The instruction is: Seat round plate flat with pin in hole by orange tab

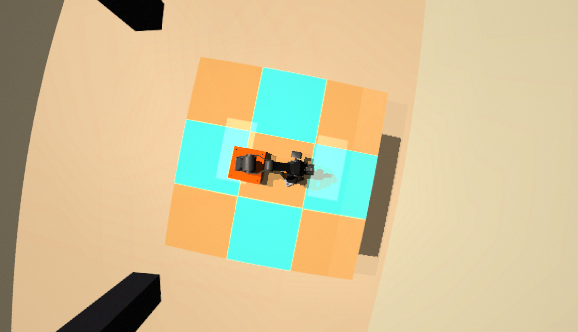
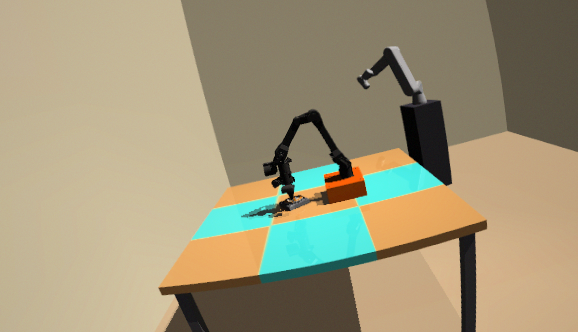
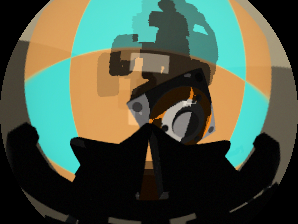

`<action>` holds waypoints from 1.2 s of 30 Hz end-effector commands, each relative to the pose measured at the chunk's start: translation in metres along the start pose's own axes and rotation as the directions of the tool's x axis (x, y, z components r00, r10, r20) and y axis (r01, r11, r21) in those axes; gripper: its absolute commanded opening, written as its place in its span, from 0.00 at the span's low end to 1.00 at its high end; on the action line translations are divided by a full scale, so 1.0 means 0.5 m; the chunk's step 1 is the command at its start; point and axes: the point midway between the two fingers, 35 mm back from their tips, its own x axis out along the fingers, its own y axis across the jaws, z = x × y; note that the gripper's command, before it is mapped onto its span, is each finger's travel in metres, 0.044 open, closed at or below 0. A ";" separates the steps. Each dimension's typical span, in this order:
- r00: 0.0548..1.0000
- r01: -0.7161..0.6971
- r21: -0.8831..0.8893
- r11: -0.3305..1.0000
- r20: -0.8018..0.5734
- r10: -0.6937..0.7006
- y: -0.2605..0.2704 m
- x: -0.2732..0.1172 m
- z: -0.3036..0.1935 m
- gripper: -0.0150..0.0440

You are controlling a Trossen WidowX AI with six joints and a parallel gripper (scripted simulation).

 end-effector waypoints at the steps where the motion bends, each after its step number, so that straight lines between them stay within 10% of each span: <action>1: 1.000 0.001 0.007 1.000 -0.016 0.000 -0.001 0.006 -0.015 0.25; 36: 1.000 0.001 0.012 1.000 -0.022 -0.001 -0.006 -0.066 -0.040 0.25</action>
